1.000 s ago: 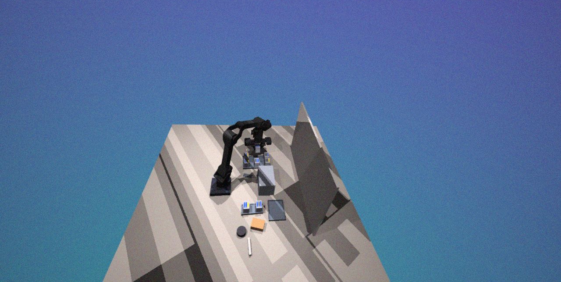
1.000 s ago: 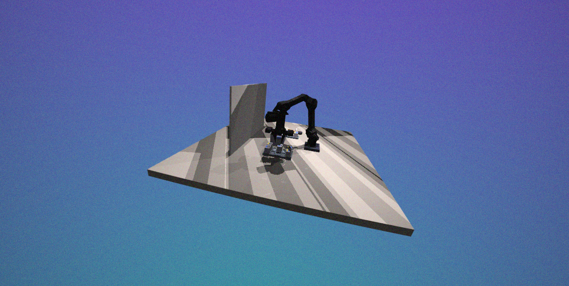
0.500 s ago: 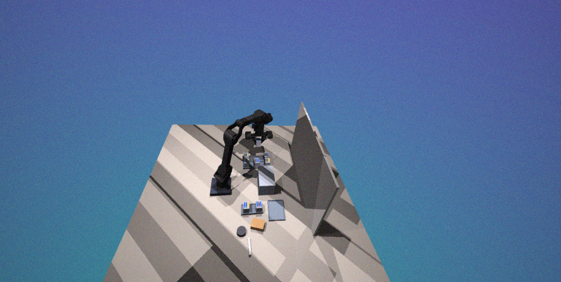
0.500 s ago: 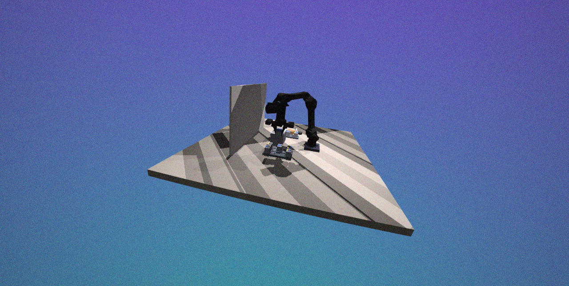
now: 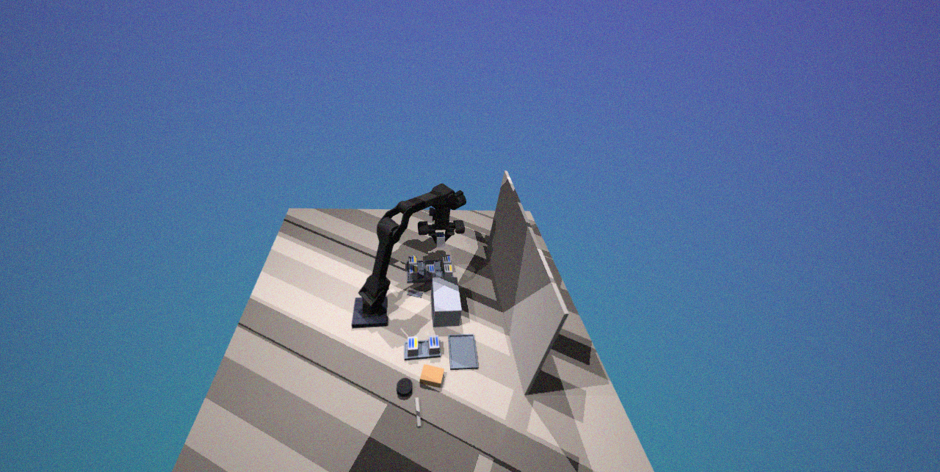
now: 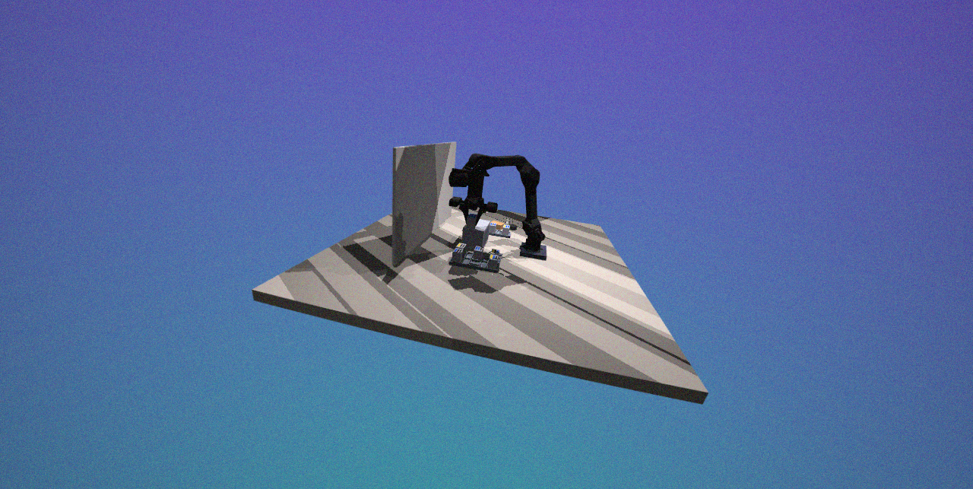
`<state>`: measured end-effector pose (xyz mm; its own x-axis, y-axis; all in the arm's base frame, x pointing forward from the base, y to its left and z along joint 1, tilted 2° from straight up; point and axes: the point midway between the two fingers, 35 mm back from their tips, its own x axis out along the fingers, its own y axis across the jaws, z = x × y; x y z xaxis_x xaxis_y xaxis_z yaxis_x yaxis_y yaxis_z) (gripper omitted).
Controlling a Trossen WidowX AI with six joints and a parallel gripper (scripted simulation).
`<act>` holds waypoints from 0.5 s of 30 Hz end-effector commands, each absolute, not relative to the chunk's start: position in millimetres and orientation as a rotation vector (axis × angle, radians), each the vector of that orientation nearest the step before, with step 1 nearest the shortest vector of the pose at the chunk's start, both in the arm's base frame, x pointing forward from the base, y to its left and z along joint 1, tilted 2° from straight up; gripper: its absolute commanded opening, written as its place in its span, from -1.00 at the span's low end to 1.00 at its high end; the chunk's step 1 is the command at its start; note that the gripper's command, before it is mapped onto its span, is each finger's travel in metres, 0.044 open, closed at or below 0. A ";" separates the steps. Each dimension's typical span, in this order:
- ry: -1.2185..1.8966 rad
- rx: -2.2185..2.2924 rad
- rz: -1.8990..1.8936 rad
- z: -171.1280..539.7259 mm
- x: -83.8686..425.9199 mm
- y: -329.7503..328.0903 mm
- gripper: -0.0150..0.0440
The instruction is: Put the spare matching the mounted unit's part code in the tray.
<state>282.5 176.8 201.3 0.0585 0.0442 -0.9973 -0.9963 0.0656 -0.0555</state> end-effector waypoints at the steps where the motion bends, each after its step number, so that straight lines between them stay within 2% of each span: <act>1: 1.160 -1.143 1.132 202.9 294.9 161.6 -0.49; 15: 1.164 -1.139 1.101 204.8 331.7 89.1 -0.49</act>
<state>326.3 101.8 204.2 0.0782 0.0383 -0.9962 -0.9918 0.1040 -0.0739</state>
